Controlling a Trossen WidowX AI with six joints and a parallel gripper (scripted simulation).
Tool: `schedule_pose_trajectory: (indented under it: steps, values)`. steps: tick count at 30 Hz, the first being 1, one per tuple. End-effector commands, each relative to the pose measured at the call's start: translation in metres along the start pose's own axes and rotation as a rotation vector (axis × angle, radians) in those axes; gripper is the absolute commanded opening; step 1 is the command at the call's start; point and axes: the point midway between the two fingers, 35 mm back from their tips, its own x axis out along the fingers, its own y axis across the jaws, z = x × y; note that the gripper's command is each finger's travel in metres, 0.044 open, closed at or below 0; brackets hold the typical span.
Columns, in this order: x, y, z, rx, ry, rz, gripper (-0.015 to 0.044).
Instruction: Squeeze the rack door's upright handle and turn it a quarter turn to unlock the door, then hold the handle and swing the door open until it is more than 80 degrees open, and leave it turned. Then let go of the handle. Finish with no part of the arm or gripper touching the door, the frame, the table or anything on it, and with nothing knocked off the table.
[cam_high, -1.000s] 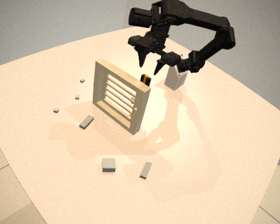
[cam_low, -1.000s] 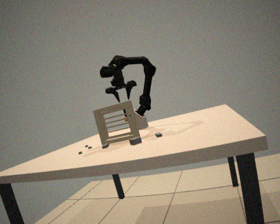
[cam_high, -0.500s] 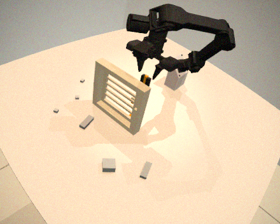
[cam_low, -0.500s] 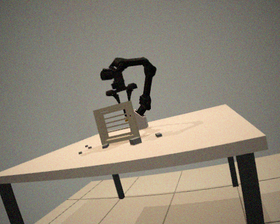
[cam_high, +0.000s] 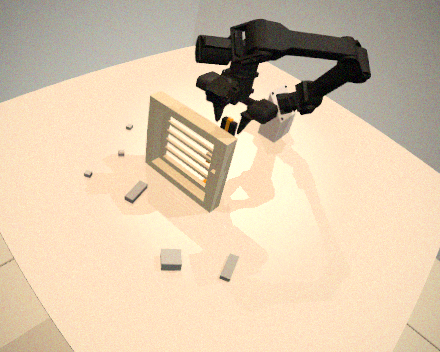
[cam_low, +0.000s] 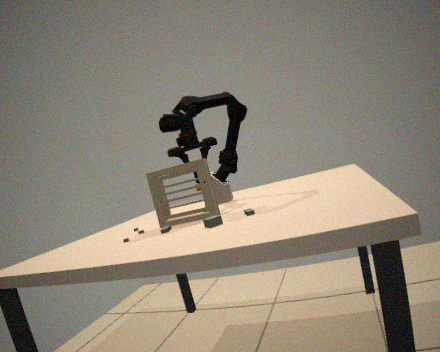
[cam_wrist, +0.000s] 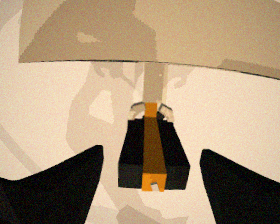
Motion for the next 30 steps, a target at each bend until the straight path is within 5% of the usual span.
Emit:
schedule_pose_trajectory:
  steps: [1,14,21,30]
  values:
    - [0.008,0.0,-0.001,0.007,0.011,0.0,0.0284]
    - [0.027,0.0,-0.003,0.01,0.035,-0.007,0.0284]
    - [0.027,0.0,-0.003,0.01,0.035,-0.007,0.01]
    - [0.027,0.0,-0.003,0.01,0.035,-0.007,0.004]
